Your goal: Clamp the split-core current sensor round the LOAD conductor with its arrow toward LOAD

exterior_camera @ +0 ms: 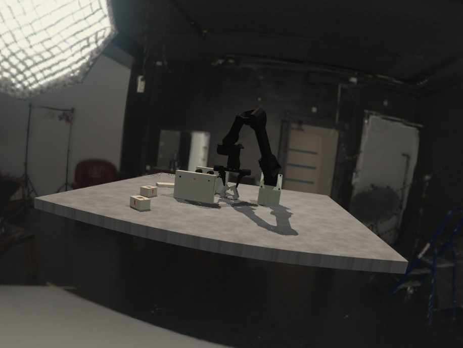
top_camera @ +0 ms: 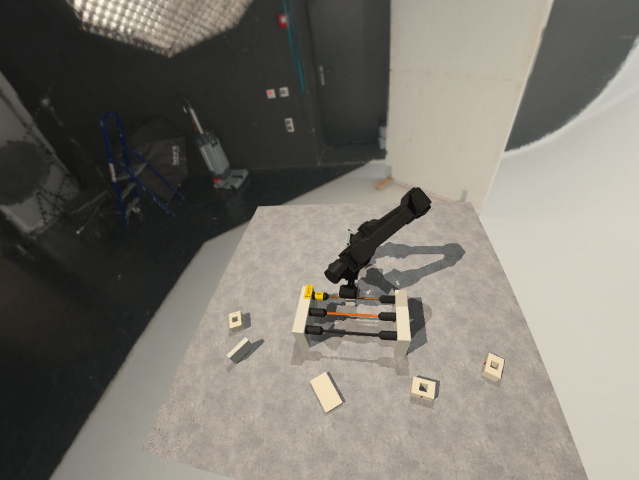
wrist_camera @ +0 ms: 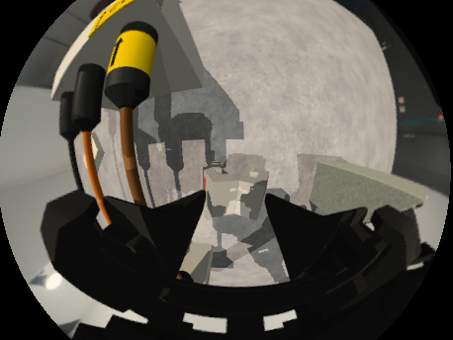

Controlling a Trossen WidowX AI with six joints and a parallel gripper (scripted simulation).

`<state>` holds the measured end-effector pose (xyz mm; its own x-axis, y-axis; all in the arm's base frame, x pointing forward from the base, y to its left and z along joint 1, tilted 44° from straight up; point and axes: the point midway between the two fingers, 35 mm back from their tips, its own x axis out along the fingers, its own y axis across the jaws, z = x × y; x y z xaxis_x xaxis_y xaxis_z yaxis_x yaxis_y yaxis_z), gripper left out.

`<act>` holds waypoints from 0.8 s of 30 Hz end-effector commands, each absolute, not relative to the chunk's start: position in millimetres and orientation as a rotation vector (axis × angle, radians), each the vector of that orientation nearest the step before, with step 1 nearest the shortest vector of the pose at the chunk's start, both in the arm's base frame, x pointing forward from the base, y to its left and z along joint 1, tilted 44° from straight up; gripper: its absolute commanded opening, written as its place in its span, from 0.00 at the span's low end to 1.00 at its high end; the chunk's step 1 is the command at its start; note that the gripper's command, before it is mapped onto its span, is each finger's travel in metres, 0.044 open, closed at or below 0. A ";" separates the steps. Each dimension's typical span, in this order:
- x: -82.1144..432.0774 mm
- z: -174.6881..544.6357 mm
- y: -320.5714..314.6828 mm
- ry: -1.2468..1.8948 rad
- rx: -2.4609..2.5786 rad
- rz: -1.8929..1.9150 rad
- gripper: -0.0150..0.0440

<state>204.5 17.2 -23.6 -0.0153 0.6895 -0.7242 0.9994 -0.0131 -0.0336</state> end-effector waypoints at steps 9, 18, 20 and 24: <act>204.8 -23.3 17.1 1.756 1.752 -0.785 0.64; 208.2 -15.7 7.4 1.752 1.751 -0.789 0.37; 210.4 -9.4 -0.2 1.750 1.751 -0.792 0.28; 214.0 4.7 -16.2 1.747 1.750 -0.795 0.25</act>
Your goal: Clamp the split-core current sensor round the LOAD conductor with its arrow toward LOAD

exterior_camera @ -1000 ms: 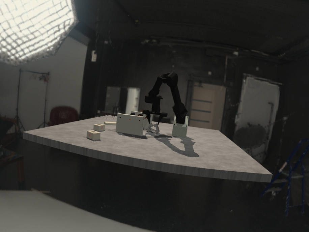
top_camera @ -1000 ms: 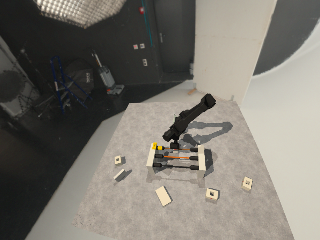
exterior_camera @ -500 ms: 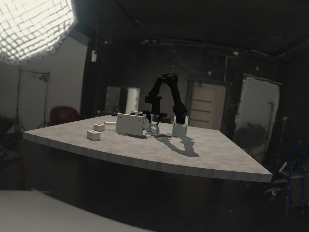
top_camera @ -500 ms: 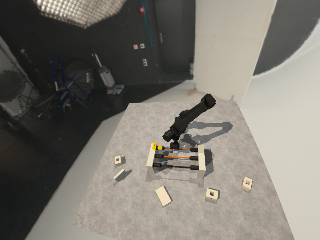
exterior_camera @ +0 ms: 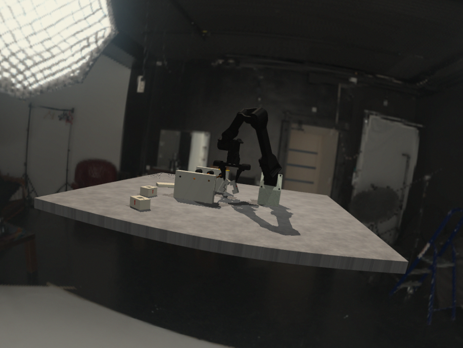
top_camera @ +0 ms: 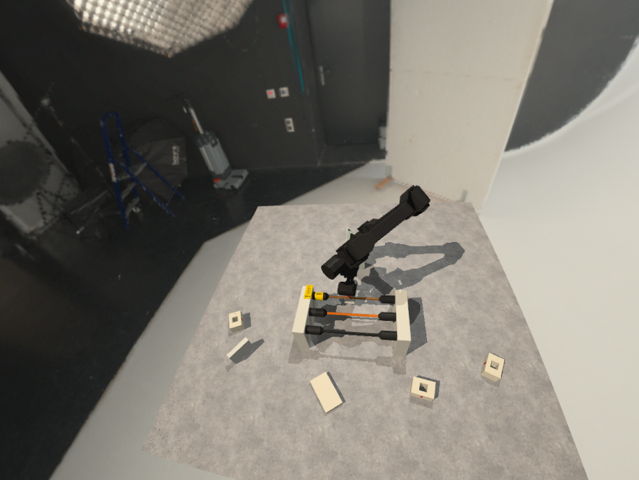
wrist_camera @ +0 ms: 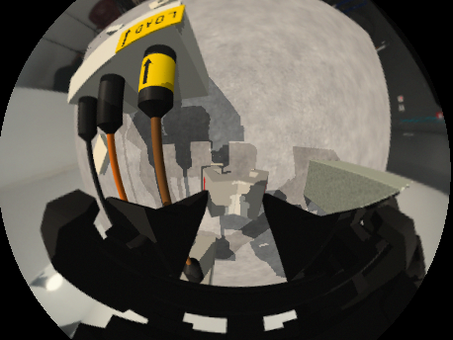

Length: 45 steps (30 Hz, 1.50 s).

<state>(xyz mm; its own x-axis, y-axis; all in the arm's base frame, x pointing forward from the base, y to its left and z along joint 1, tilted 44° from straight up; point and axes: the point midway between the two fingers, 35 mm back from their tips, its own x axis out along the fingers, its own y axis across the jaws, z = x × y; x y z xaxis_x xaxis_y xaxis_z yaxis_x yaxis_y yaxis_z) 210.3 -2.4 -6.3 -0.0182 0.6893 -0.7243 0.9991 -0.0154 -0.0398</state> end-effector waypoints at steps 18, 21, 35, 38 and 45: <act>220.0 67.8 -76.4 1.755 1.756 -0.791 0.25; 220.7 70.8 -77.8 1.755 1.757 -0.790 0.25; 276.2 67.4 -66.0 1.759 1.719 -0.727 0.25; 276.4 66.2 -65.0 1.758 1.719 -0.727 0.25; 277.1 58.4 -58.0 1.758 1.718 -0.727 0.25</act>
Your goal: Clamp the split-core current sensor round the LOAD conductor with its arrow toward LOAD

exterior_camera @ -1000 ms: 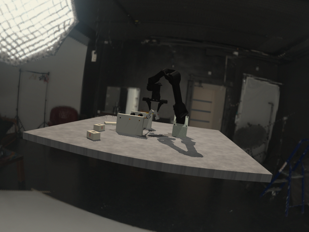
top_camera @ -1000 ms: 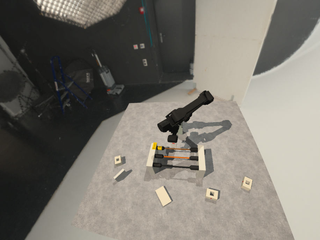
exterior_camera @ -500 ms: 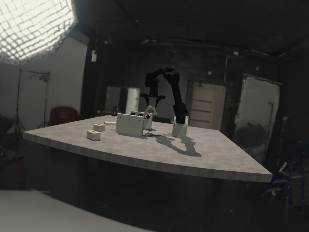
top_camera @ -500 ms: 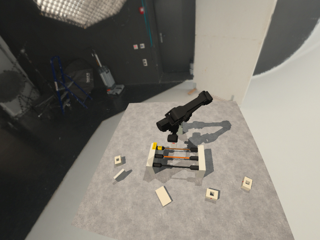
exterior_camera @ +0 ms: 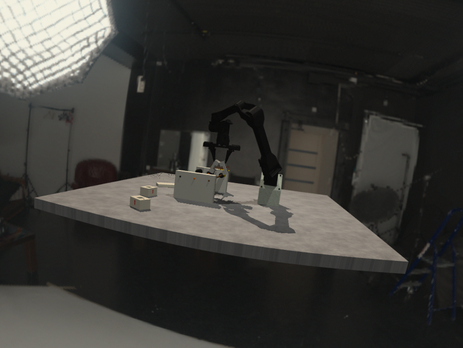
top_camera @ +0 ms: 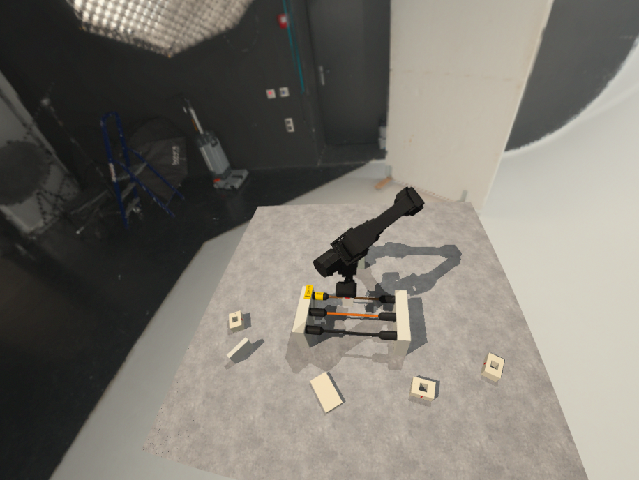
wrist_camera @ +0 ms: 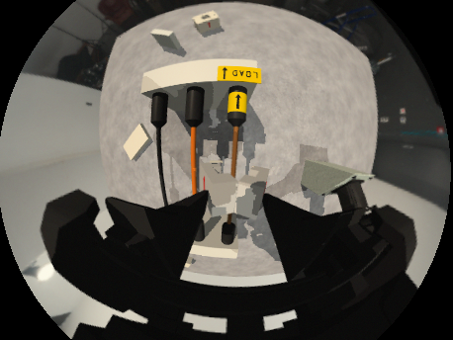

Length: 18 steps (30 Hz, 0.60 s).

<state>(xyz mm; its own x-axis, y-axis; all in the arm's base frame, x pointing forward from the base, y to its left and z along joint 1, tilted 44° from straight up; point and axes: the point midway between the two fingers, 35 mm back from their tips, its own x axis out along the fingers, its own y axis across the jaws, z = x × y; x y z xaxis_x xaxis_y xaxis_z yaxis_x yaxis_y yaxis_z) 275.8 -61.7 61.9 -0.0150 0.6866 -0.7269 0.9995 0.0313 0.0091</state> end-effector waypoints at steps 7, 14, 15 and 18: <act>277.4 50.0 -50.1 1.757 1.719 -0.727 0.25; 277.2 41.8 -42.1 1.758 1.719 -0.726 0.25; 277.2 40.6 -41.0 1.758 1.719 -0.726 0.25; 276.9 37.2 -37.5 1.758 1.719 -0.726 0.25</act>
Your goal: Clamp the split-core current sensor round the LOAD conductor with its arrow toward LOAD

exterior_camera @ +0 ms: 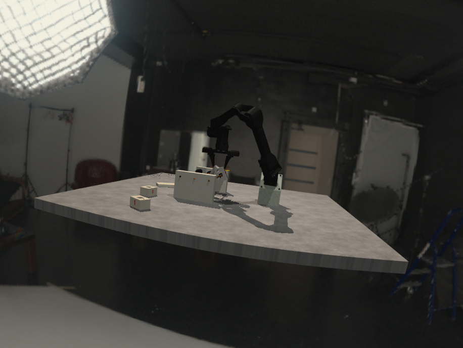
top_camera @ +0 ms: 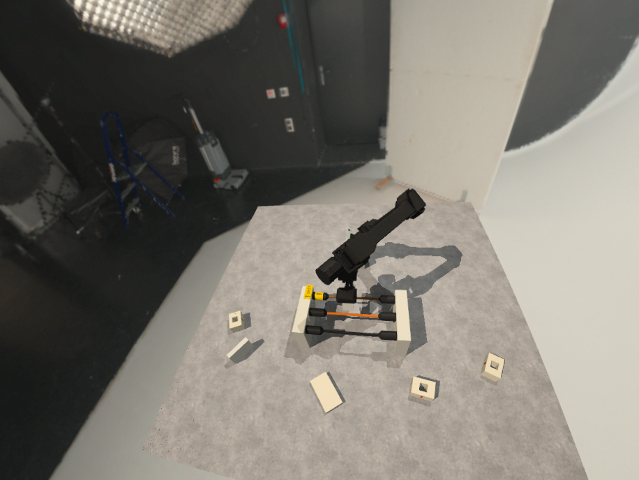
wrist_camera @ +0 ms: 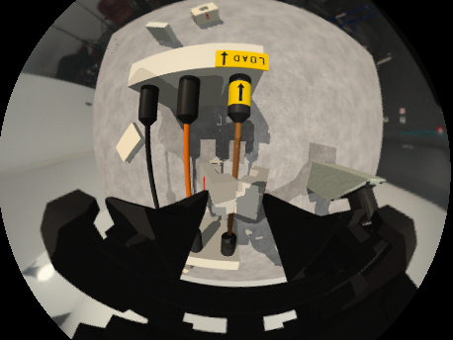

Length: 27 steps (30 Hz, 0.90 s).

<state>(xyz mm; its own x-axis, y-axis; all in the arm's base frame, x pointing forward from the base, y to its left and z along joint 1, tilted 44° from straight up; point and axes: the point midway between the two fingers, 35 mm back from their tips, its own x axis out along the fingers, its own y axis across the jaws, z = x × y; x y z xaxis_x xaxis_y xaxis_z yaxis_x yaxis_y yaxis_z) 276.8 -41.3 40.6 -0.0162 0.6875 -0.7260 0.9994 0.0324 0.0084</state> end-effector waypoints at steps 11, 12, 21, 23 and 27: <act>275.9 30.5 -31.0 1.761 1.711 -0.726 0.25; 275.9 30.5 -31.0 1.761 1.711 -0.726 0.25; 275.9 30.5 -31.0 1.761 1.711 -0.726 0.25; 275.9 30.5 -31.0 1.761 1.711 -0.726 0.25; 275.9 30.5 -31.0 1.761 1.711 -0.726 0.25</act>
